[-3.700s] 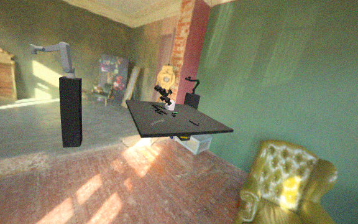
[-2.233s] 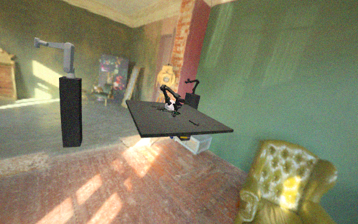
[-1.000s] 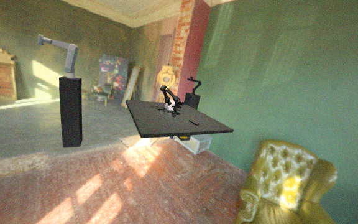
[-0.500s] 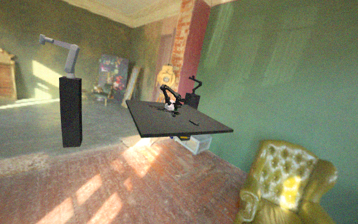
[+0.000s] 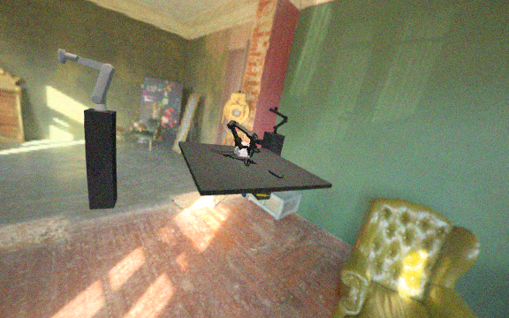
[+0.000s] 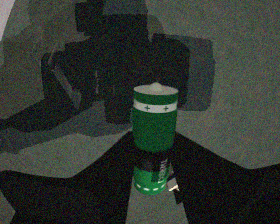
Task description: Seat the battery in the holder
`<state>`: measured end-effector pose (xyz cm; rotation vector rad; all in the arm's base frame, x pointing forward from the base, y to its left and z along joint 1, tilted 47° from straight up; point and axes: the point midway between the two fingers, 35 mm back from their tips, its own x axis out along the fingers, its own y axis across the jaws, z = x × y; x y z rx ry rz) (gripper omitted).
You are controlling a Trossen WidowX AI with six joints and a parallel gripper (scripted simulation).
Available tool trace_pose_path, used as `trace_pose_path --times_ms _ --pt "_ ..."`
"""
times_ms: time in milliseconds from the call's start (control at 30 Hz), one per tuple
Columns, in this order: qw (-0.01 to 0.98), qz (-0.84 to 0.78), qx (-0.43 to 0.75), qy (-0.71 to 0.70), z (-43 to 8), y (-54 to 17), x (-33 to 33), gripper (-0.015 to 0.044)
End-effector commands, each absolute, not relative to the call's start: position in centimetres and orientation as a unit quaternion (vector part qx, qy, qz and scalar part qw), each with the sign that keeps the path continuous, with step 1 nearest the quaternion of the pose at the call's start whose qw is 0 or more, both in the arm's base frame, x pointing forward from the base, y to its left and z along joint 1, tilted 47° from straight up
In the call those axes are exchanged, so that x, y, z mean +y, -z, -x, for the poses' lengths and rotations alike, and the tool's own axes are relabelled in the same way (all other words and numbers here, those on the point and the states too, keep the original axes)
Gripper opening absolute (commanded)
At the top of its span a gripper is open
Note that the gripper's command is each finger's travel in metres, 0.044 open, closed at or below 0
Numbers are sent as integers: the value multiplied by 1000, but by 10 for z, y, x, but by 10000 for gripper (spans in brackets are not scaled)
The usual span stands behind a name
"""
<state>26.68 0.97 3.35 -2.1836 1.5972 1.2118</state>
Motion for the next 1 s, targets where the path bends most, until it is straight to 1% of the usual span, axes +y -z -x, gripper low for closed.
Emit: trace_pose_path --times_ms 0,567,767,967 --pt "40 740 508 -440 -280 -44 7 81" --pt "-195 715 347 -575 -325 -89 -15 81" --pt "-204 711 339 -581 -326 -90 -17 81" --pt "-184 677 351 -620 -326 -77 -29 81"
